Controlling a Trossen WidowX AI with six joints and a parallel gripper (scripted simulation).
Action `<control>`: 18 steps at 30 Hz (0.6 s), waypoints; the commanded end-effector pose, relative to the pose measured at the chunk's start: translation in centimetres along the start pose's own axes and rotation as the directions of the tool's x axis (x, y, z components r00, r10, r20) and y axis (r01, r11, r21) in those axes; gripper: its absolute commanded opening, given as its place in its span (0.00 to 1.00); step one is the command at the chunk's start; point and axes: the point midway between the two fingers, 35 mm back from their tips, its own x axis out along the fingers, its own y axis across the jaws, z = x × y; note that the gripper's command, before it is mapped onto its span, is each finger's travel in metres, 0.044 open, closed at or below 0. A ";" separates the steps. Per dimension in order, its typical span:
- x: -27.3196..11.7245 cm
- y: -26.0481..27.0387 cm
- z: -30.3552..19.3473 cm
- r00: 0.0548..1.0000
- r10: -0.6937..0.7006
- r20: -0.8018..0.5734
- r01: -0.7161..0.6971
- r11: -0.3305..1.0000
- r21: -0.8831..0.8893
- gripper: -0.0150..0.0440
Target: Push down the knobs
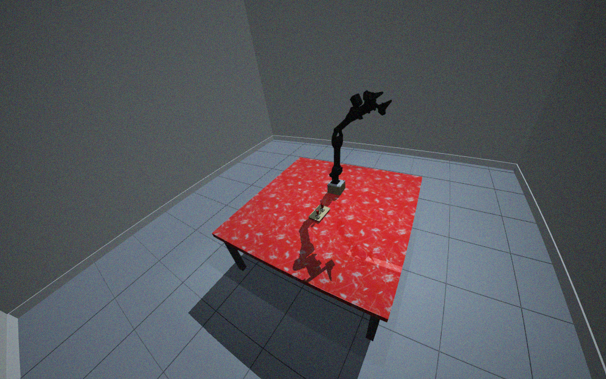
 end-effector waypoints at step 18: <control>-1.5 0.7 -15.0 0.916 0.085 -0.391 -0.069 0.996 0.054 0.25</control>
